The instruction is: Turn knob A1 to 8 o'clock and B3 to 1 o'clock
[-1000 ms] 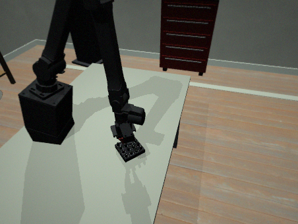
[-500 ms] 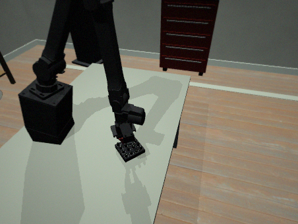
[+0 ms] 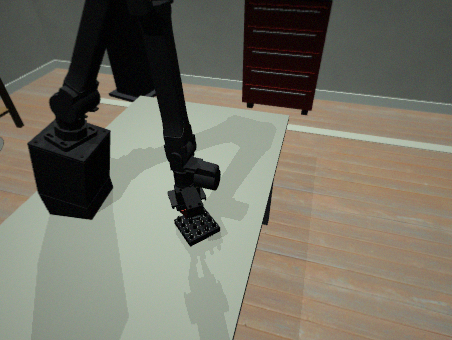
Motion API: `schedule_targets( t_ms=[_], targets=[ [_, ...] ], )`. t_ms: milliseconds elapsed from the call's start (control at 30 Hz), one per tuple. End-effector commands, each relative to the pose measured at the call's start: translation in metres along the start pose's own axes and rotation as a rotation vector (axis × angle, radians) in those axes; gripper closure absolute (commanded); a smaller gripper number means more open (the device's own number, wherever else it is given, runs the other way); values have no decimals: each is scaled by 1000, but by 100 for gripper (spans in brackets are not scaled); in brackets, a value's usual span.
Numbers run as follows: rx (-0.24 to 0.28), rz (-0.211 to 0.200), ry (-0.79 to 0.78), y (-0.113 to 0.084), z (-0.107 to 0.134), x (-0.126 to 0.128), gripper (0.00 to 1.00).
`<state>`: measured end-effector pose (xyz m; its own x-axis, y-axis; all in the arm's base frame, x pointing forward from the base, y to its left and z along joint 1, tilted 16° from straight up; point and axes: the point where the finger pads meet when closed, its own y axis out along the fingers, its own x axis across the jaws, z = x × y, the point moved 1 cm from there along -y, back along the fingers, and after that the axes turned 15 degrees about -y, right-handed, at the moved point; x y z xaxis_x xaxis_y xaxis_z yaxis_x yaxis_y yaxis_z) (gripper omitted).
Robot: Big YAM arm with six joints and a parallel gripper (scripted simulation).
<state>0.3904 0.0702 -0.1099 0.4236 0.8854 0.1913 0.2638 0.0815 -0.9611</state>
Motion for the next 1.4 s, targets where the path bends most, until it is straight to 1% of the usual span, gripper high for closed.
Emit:
schedule_targets(
  t_ms=[0,433,467,533,600,1367],
  targets=[
    [-18,-8,3,4,-10,3,81],
    [-16,-7,3,13,-8,3,81],
    [-7,-1,3,13,-5,1,81],
    [-15,-7,3,14,-8,3,81],
    [-13,-5,3,15,-7,3,81],
    [-15,-7,3,14,-8,3,81]
  ],
)
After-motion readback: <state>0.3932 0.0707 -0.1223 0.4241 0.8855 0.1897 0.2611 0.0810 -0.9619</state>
